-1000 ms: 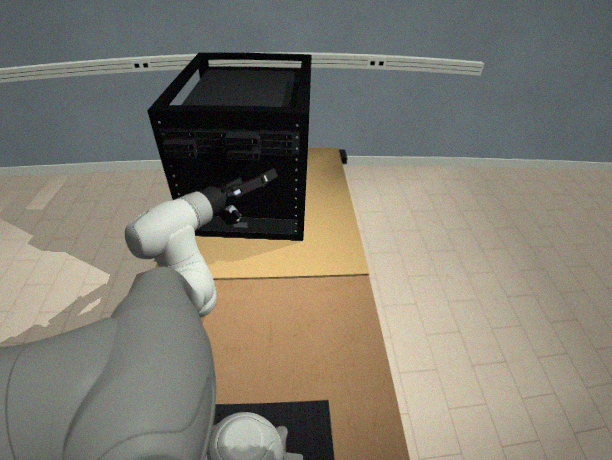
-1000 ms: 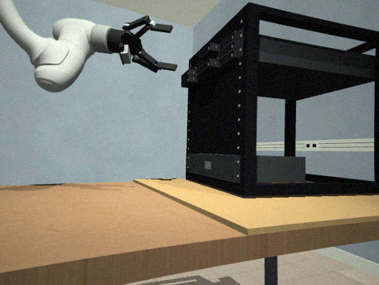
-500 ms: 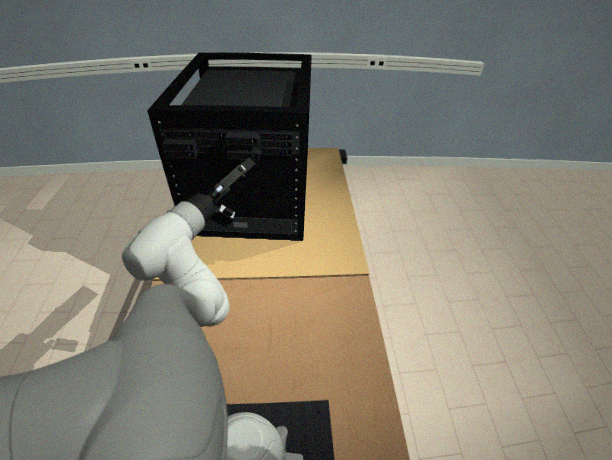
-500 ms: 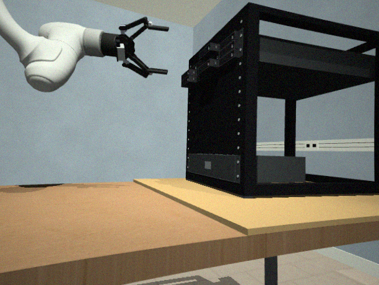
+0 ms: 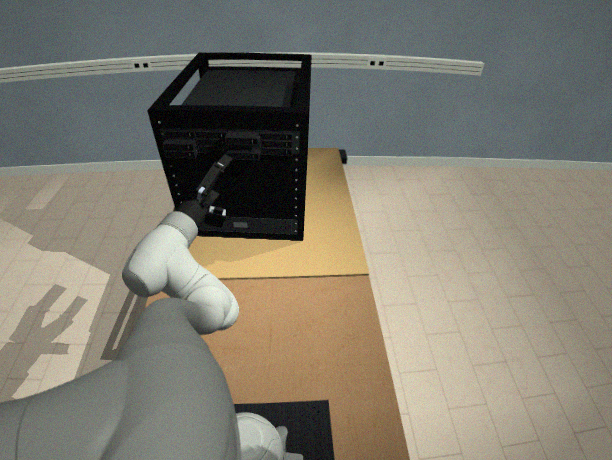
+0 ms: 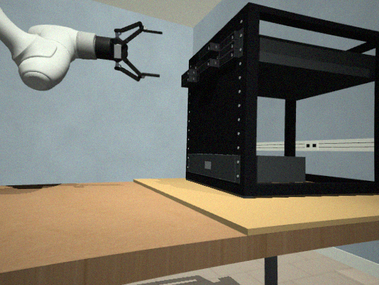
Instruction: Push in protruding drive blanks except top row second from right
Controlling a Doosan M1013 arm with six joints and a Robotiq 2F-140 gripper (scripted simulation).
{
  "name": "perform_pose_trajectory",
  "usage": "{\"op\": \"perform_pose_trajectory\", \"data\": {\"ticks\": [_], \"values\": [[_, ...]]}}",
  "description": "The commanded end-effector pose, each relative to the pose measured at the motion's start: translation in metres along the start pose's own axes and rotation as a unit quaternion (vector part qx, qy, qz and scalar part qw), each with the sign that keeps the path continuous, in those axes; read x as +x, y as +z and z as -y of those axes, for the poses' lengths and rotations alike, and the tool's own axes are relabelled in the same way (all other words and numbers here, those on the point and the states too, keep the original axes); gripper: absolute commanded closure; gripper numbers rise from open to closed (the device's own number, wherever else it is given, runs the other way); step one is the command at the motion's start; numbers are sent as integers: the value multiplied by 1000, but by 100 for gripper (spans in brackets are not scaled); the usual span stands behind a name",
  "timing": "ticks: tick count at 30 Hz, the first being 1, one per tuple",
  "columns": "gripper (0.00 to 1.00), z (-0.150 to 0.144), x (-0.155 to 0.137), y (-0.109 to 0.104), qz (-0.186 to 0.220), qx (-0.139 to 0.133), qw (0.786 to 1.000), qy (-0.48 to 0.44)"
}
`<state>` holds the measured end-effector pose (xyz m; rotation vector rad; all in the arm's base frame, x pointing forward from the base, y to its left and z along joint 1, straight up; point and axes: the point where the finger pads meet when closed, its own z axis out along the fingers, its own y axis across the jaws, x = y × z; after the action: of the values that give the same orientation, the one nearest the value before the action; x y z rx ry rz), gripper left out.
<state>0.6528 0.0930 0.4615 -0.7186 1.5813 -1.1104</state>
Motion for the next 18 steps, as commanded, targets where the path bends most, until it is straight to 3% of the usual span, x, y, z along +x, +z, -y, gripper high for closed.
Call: {"op": "perform_pose_trajectory", "data": {"ticks": [1,18], "values": [[0,-8,-13,-10,27,-6,999,-46],[0,-24,-39,-33,81,-6,986,-144]]}}
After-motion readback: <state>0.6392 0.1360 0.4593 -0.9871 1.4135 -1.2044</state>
